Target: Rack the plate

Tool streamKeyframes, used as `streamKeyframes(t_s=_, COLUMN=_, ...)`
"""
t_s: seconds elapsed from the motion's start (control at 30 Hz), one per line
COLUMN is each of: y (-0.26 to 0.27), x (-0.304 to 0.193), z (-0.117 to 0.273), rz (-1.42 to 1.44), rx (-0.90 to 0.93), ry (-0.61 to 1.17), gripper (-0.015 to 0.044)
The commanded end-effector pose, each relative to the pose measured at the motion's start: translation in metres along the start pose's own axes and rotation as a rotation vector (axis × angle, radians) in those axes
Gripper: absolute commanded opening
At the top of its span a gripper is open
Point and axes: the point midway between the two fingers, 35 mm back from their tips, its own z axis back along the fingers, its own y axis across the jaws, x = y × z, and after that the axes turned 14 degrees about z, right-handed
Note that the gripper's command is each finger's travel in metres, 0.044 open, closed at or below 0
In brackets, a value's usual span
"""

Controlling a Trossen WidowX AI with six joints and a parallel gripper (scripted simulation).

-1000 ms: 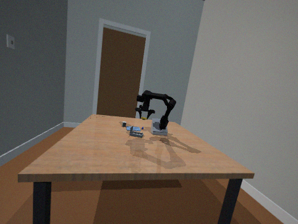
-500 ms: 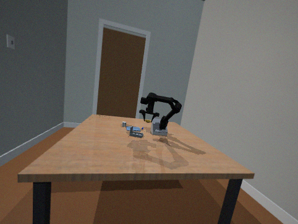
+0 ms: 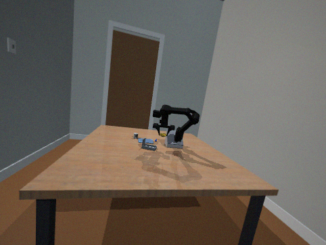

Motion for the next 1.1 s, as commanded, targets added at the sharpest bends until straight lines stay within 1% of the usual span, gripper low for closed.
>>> streamKeyframes(t_s=0.0, y=-0.006, x=0.005, z=-0.011, rz=0.034, rx=-0.048, ry=-0.075, gripper=0.0)
streamKeyframes(t_s=0.53, y=-0.015, x=0.027, z=-0.04, rz=0.208, rx=-0.155, ry=-0.4, gripper=0.0)
streamKeyframes(t_s=1.07, y=-0.011, x=0.043, z=-0.056, rz=0.394, rx=-0.155, ry=-0.717, gripper=0.0)
